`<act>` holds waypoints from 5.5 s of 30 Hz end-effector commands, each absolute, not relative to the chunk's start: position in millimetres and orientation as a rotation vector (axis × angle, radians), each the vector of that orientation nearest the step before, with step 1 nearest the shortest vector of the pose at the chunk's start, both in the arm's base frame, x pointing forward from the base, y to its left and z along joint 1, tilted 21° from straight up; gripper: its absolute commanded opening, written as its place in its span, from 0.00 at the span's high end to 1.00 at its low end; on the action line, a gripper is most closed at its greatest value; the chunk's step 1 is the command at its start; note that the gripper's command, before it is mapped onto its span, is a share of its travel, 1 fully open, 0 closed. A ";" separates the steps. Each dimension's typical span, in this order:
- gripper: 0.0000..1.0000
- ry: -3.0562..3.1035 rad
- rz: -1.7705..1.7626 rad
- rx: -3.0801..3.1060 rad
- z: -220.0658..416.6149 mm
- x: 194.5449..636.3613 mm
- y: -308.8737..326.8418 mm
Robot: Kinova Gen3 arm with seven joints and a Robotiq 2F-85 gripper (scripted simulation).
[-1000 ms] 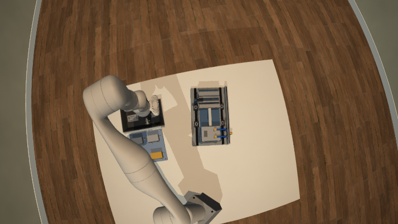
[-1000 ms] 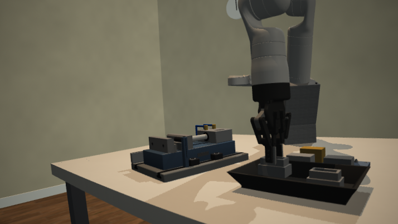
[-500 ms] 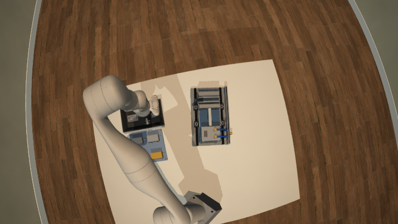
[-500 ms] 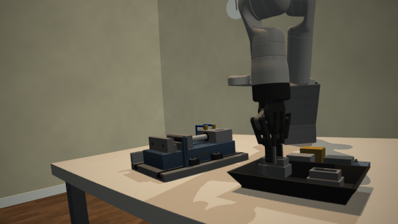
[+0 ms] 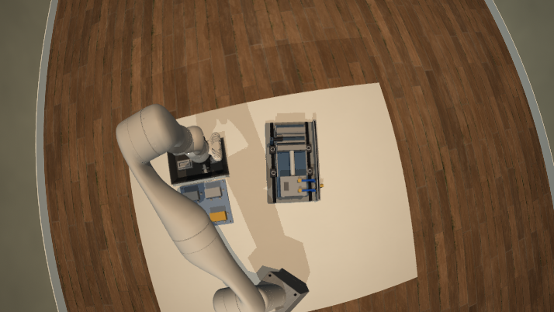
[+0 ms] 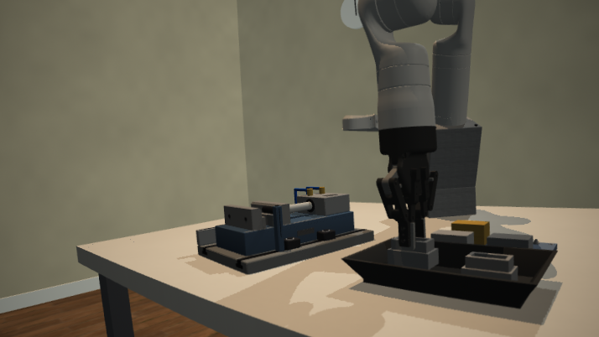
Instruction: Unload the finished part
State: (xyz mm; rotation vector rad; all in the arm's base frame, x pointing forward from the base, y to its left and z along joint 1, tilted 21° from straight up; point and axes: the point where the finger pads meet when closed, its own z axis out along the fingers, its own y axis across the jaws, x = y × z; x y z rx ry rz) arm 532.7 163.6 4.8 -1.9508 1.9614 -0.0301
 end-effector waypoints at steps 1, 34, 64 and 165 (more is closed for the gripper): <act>1.00 1.966 -0.033 -1.941 3.4 535.4 164.8; 1.00 1.967 -0.032 -1.942 -6.5 537.7 166.3; 1.00 1.967 -0.032 -1.942 -6.5 537.7 166.3; 1.00 1.970 -0.030 -1.947 128.7 495.8 130.3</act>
